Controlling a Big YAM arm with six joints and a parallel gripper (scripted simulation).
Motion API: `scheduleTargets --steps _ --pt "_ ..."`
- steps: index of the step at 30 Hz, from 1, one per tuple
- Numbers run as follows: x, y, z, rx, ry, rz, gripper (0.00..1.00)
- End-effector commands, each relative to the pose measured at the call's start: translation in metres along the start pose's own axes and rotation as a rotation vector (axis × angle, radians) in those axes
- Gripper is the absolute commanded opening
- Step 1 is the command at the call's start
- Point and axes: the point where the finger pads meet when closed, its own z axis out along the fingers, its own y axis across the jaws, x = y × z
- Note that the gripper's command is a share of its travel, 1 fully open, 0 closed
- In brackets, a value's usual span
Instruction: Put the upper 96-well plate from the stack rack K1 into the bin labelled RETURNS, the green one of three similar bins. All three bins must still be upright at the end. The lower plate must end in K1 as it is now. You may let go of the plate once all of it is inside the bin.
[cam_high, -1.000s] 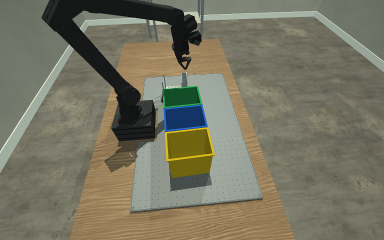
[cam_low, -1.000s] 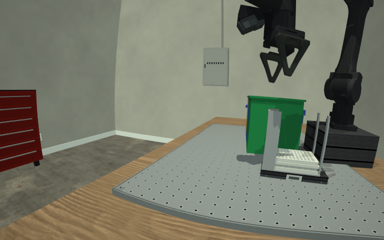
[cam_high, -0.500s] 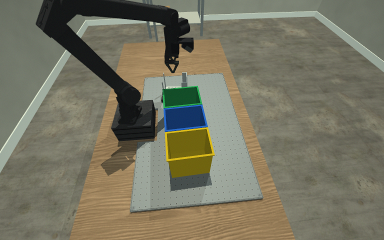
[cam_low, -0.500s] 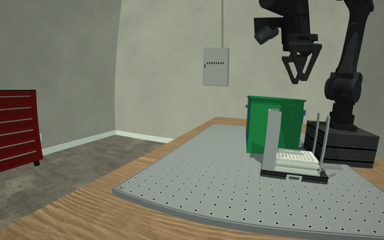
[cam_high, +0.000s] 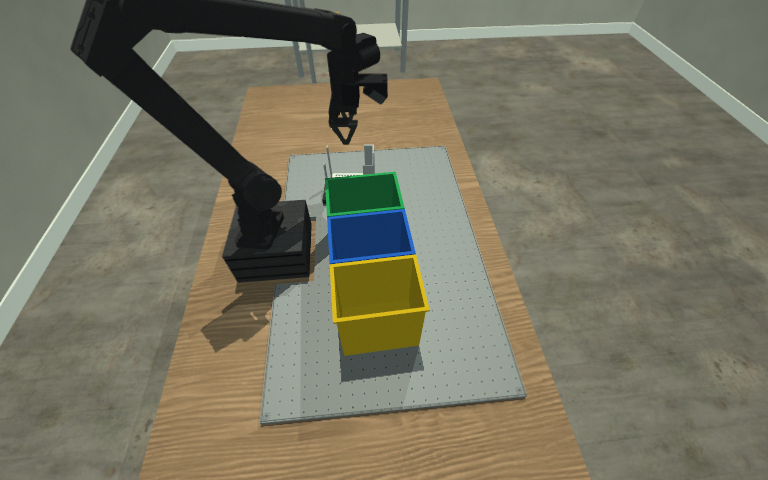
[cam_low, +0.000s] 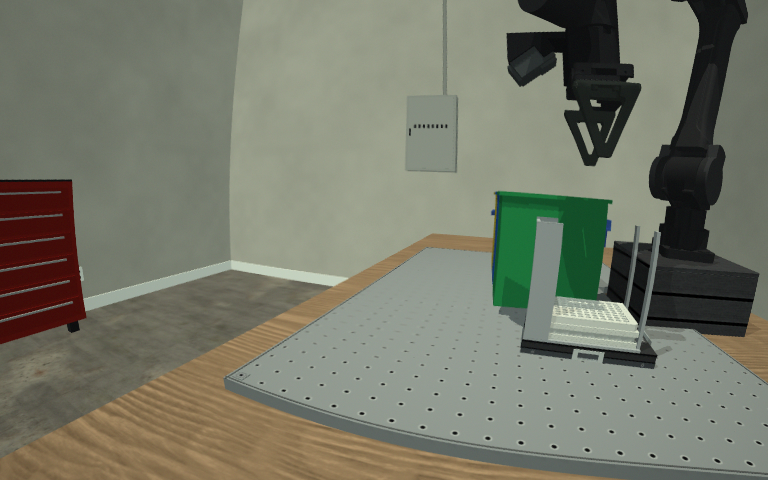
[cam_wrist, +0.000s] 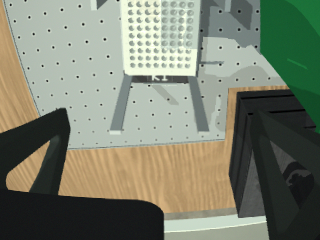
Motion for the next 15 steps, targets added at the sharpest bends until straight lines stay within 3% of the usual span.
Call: scheduleTargets --steps 1,10,11,13,15 --pt "0.000 0.005 0.008 0.004 -0.002 0.004 1.00" --pt "0.000 0.005 0.015 -0.007 -0.012 0.001 1.00" --pt "-0.014 0.021 -0.002 -0.042 -0.046 -0.002 1.00" --pt "-0.003 0.008 0.020 -0.004 -0.009 0.001 1.00" --pt "0.000 0.004 0.028 0.004 -0.002 0.002 1.00"
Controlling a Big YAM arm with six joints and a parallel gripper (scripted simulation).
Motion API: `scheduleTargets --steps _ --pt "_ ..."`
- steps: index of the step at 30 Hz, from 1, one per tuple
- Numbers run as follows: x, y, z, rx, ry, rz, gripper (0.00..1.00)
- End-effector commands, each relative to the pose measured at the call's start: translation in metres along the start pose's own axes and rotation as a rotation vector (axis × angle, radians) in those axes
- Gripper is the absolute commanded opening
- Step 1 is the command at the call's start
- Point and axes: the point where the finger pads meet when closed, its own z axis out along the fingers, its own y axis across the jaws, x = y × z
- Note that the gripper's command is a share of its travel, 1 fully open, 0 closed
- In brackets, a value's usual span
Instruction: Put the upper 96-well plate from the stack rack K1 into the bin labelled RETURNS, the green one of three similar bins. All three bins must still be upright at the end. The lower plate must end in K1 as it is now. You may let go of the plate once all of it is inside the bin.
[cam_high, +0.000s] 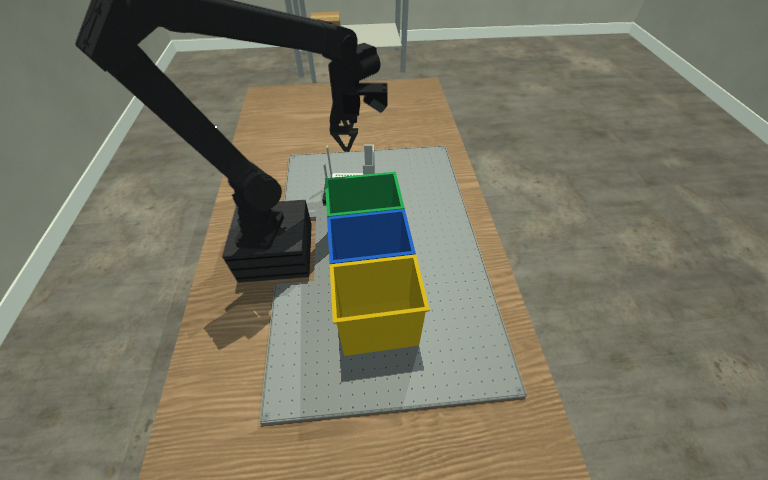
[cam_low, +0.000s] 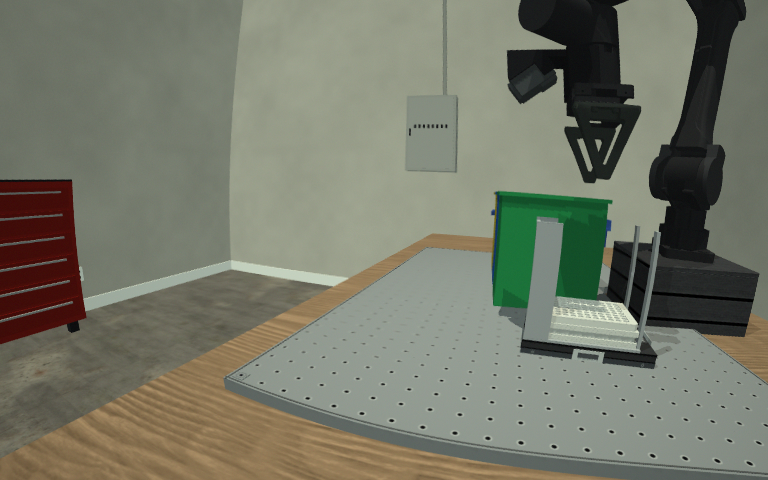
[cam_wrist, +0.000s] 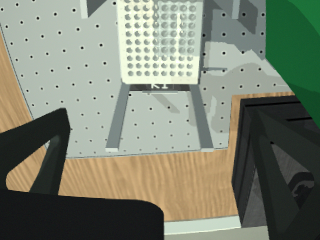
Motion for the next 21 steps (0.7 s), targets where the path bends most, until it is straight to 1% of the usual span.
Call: scheduleTargets --steps 1,3,4,5,6,9,12,13,14,15,16,20,21 --pt "0.000 0.005 0.007 0.002 -0.003 -0.004 1.00" --pt "-0.001 0.006 0.009 -0.001 -0.006 -0.004 1.00" --pt "-0.005 0.011 0.005 -0.014 -0.019 -0.005 1.00" --pt "-0.004 0.009 0.006 -0.016 -0.021 -0.006 1.00" --pt "0.000 0.005 0.011 -0.010 -0.015 -0.005 1.00" --pt "0.000 0.004 0.021 0.002 -0.003 -0.004 1.00" --pt "-0.001 0.006 0.020 -0.001 -0.007 -0.004 1.00" --pt "-0.014 0.022 -0.001 -0.052 -0.055 -0.009 1.00" --pt "-0.008 0.015 0.009 -0.033 -0.037 -0.008 1.00" --pt "0.000 0.006 0.024 -0.005 -0.011 -0.005 1.00" --pt "0.001 0.004 0.029 0.003 -0.003 -0.004 1.00" --pt "0.001 0.004 0.036 0.002 -0.003 -0.004 1.00" --pt "-0.005 0.011 0.031 -0.011 -0.016 -0.005 1.00"
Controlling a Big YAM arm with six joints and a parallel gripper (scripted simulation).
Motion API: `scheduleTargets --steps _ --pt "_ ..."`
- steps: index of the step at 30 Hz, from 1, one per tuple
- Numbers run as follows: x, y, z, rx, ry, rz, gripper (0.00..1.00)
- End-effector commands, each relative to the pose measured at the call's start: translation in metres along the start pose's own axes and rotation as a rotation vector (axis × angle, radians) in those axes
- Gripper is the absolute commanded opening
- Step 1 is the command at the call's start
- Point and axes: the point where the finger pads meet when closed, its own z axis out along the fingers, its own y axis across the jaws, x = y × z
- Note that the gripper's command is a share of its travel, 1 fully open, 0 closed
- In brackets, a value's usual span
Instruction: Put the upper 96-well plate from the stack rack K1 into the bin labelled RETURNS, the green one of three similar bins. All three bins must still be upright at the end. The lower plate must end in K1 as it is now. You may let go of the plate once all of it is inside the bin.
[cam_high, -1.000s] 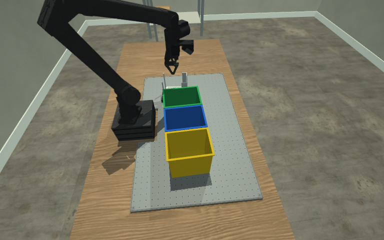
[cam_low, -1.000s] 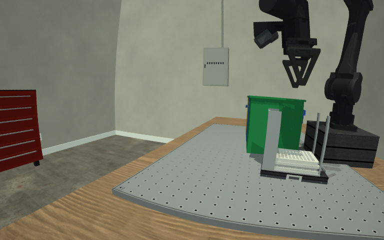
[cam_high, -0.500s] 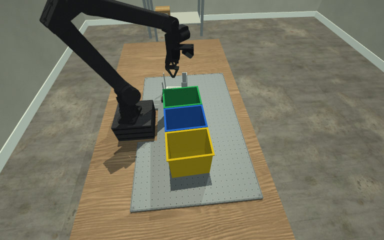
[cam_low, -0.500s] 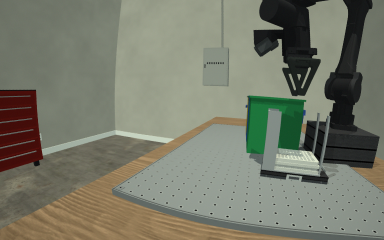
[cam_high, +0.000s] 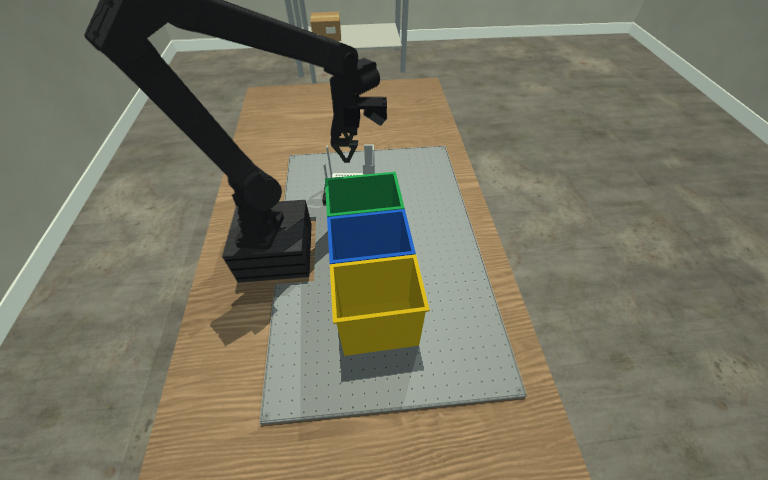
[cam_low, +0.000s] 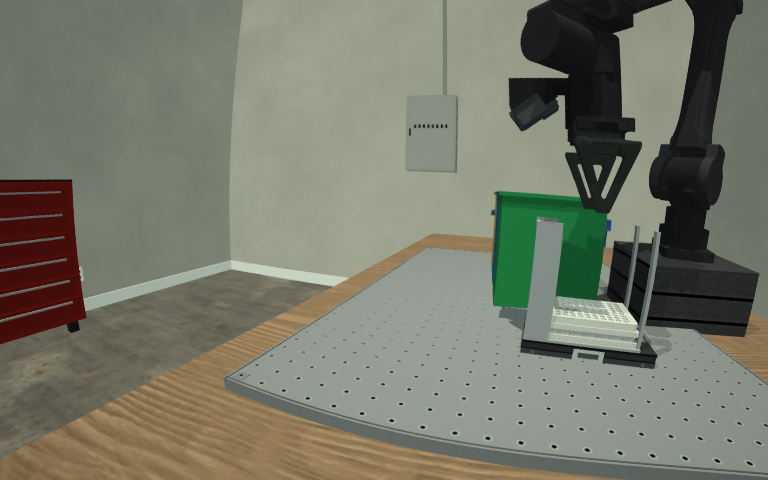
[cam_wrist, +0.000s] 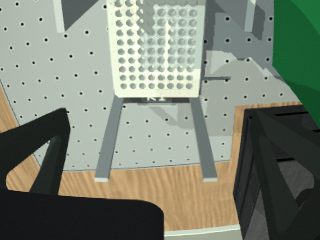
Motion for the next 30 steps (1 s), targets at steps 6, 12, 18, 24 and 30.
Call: scheduleTargets --steps 6,12,18,24,30 --pt "-0.005 0.011 0.009 -0.014 -0.019 -0.005 1.00" --pt "-0.001 0.007 0.020 -0.005 -0.011 -0.004 1.00" --pt "-0.001 0.007 0.030 -0.005 -0.011 -0.004 1.00" --pt "-0.001 0.006 0.038 -0.005 -0.011 -0.005 1.00" --pt "-0.001 0.006 0.047 -0.005 -0.010 -0.004 1.00"
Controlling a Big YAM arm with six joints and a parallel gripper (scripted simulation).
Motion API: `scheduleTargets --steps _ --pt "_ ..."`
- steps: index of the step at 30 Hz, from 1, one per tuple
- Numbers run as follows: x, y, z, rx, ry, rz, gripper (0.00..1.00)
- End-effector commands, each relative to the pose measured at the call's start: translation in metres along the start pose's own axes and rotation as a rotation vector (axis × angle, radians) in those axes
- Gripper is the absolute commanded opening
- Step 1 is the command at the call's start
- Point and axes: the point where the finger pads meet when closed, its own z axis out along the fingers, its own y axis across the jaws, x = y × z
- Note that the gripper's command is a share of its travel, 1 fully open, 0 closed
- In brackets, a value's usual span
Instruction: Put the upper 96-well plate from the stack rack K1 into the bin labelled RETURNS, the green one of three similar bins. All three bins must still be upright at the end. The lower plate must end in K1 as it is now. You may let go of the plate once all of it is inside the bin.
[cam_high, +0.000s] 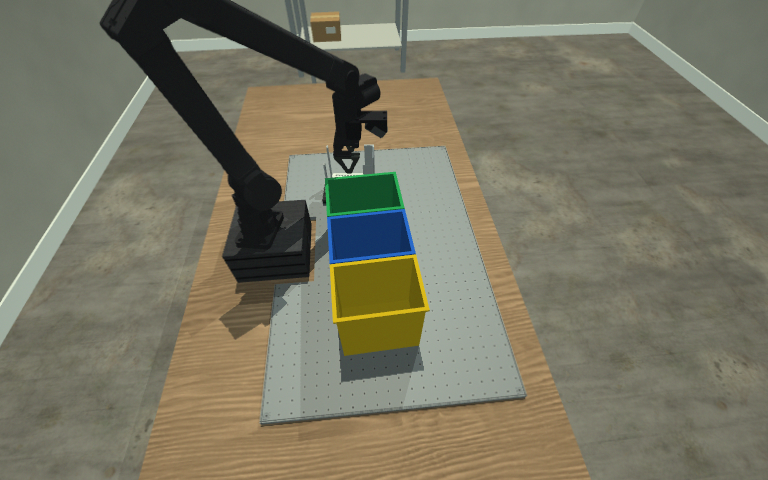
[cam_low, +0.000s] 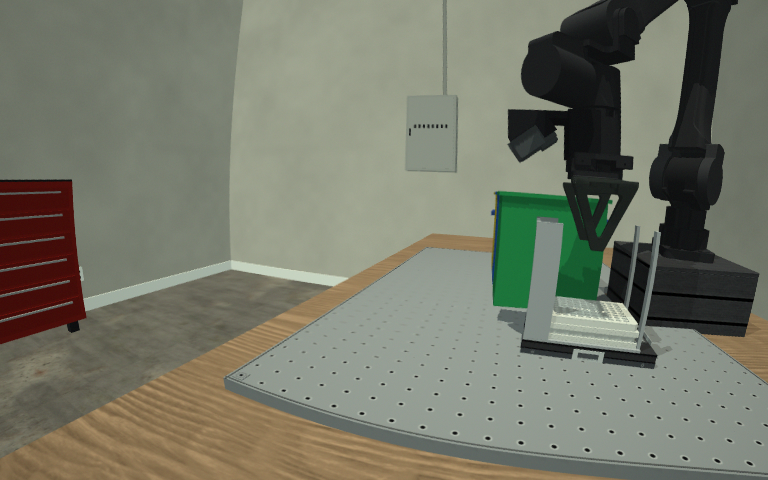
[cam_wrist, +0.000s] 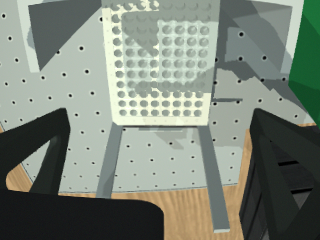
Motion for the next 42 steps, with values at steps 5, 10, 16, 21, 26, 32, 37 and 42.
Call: scheduleTargets --steps 5,10,16,21,26,32,37,42 --pt "-0.002 0.007 0.012 -0.003 -0.008 -0.005 1.00" --pt "-0.004 0.010 0.018 -0.009 -0.014 -0.005 1.00" --pt "0.002 0.003 0.030 0.005 -0.001 -0.003 1.00" --pt "0.002 0.003 0.039 0.005 -0.001 -0.004 1.00" --pt "0.001 0.004 0.046 0.002 -0.004 -0.004 1.00" --pt "-0.004 0.009 0.049 -0.007 -0.013 -0.005 1.00" --pt "-0.001 0.007 0.059 -0.003 -0.008 -0.004 1.00" --pt "0.001 0.004 0.070 0.003 -0.003 -0.003 1.00"
